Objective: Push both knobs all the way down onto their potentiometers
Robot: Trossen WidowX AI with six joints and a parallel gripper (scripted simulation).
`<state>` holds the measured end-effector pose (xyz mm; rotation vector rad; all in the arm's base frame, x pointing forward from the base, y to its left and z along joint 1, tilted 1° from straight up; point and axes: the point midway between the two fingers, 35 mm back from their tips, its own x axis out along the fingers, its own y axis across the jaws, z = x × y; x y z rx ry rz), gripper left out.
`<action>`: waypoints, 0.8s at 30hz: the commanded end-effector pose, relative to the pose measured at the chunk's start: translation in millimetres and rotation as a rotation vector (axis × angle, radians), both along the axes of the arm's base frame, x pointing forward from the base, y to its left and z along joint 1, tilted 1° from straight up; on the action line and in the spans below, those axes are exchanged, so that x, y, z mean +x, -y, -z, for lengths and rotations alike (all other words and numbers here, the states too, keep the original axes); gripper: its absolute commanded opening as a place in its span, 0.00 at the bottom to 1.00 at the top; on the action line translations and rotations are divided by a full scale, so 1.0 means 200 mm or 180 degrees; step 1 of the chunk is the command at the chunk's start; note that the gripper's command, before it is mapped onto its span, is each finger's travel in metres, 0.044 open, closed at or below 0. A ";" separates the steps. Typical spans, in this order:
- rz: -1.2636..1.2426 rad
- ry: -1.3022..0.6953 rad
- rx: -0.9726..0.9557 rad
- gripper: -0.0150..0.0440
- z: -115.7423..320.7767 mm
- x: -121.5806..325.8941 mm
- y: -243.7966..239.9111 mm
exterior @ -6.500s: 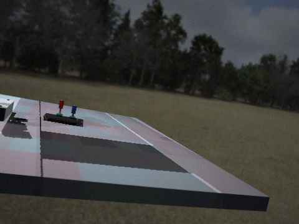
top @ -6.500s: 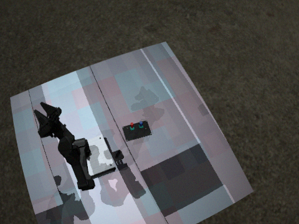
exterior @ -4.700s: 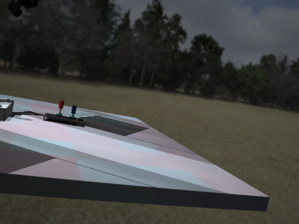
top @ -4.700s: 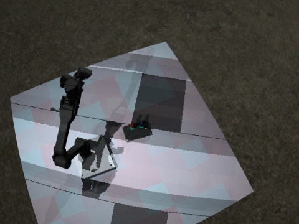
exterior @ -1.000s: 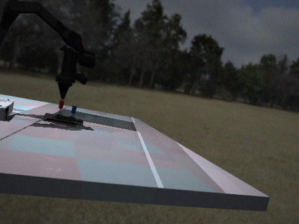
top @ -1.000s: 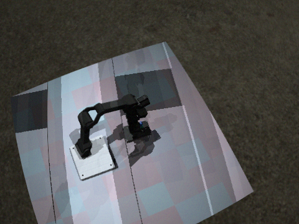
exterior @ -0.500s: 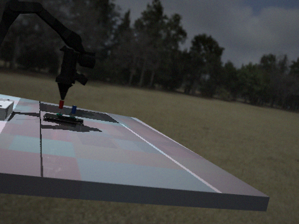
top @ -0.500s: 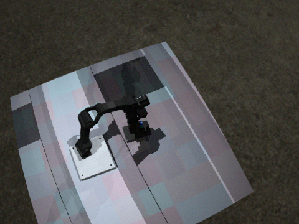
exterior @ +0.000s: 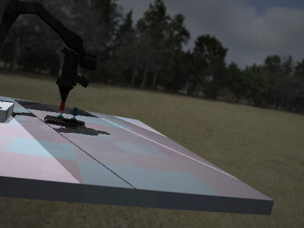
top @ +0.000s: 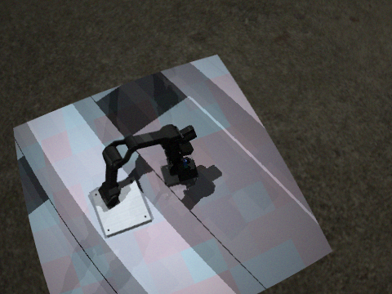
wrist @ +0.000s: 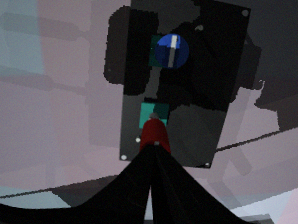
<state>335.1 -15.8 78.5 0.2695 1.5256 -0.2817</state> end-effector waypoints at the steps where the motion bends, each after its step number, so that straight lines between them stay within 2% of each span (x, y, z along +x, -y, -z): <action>1: 0.0000 -0.0019 -0.0012 0.25 0.01 -0.01 0.00; 24: 0.0000 -0.0019 -0.0012 0.25 0.03 -0.01 0.00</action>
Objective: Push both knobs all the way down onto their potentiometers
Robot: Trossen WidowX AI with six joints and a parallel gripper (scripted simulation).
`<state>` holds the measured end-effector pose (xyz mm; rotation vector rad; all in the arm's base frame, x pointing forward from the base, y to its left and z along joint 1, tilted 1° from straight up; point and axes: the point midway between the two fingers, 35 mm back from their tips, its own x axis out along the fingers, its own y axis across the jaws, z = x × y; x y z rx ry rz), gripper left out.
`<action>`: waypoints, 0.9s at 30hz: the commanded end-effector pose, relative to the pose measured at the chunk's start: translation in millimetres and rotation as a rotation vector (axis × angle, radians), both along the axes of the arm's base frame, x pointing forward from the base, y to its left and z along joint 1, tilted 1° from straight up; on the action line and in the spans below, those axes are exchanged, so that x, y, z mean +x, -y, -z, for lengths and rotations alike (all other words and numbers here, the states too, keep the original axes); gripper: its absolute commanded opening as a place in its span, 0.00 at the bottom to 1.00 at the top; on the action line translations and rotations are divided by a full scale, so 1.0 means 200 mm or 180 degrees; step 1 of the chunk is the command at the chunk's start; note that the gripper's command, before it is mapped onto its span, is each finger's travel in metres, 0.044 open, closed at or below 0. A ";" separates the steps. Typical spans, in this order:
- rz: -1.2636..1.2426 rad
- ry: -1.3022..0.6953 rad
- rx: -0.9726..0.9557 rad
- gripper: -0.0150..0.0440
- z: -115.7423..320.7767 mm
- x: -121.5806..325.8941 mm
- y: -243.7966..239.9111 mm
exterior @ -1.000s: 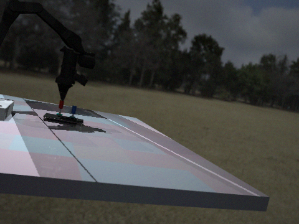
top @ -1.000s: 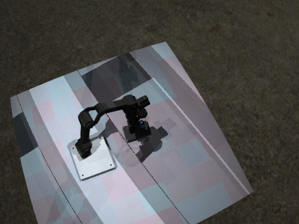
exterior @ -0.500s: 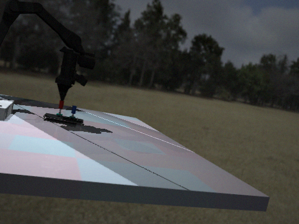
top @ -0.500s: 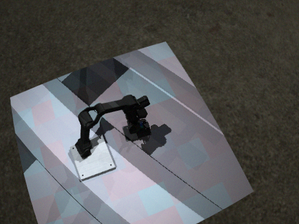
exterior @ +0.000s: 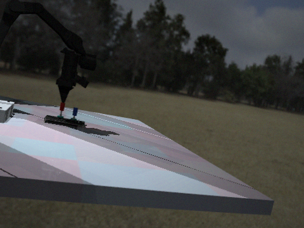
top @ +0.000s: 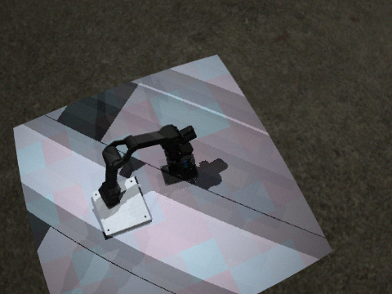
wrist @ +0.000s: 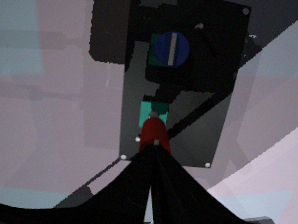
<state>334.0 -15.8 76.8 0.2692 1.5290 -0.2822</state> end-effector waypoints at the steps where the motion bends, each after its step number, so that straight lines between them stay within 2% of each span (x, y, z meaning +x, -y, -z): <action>1: 0.0000 -0.0008 -0.0012 0.25 0.02 0.00 0.00; 27: 0.0000 -0.0008 -0.0012 0.25 0.07 0.00 0.00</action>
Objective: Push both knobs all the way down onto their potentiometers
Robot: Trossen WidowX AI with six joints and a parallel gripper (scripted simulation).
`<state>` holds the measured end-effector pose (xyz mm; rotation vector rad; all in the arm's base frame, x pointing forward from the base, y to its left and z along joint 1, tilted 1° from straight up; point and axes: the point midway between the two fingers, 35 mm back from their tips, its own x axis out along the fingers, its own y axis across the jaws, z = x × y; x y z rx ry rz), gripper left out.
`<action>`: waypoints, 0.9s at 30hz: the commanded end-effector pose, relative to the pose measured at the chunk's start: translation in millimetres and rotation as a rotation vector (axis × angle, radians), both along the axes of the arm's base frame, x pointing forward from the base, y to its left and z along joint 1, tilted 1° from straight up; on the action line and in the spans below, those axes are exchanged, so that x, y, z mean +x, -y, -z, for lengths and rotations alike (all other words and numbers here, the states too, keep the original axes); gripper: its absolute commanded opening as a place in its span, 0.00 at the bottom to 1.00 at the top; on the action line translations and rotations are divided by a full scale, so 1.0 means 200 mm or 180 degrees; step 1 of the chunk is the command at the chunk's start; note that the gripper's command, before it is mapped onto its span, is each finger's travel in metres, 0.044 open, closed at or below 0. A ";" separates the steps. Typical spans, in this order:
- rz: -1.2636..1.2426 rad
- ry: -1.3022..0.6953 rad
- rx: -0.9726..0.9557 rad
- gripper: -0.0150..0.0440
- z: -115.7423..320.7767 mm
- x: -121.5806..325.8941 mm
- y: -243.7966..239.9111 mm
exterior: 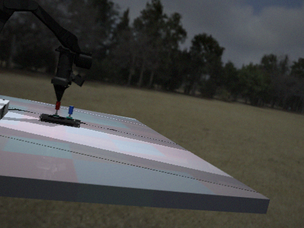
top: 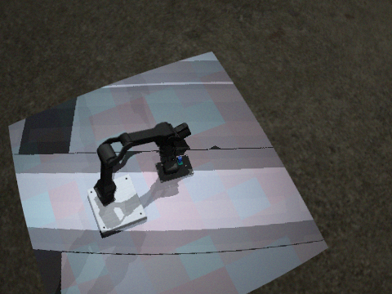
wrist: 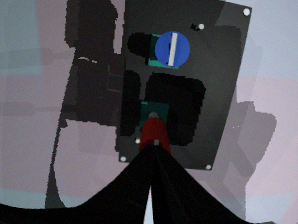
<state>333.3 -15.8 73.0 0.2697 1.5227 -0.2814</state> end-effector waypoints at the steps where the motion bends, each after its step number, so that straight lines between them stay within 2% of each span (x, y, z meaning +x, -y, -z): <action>1: -0.0001 -0.0028 -0.0012 0.25 0.05 0.00 0.00; 27: -0.0001 -0.0028 -0.0012 0.25 0.09 0.00 0.01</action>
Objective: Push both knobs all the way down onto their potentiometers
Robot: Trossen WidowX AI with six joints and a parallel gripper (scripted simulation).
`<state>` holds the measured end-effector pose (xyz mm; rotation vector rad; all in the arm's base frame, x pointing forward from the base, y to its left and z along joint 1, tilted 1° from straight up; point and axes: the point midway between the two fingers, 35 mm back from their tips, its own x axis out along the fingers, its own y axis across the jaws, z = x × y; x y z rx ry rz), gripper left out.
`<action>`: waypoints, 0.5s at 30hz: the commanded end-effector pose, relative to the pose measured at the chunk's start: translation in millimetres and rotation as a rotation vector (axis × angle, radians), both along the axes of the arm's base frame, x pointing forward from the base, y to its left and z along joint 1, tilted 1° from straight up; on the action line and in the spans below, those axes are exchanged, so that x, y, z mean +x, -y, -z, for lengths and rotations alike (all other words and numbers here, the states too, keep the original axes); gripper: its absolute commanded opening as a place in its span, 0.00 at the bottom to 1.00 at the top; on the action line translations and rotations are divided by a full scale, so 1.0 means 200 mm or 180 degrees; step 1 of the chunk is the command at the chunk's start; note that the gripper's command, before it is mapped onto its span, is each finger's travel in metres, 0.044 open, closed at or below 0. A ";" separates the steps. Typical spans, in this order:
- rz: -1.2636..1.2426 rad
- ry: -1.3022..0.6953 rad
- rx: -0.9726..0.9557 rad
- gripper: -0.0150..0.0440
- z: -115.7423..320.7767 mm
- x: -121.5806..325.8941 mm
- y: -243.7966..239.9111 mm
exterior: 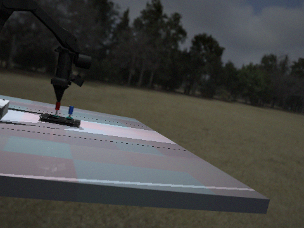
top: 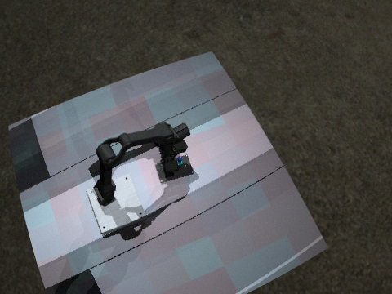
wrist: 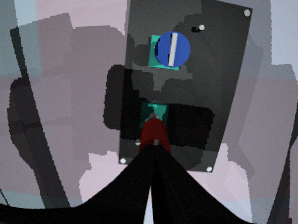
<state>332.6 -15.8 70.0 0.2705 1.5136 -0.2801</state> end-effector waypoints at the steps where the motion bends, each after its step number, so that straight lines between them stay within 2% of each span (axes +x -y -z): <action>1: -0.0001 -0.0057 -0.0011 0.25 0.08 0.01 0.01; 15: -0.0001 -0.0057 -0.0011 0.25 0.10 0.01 0.01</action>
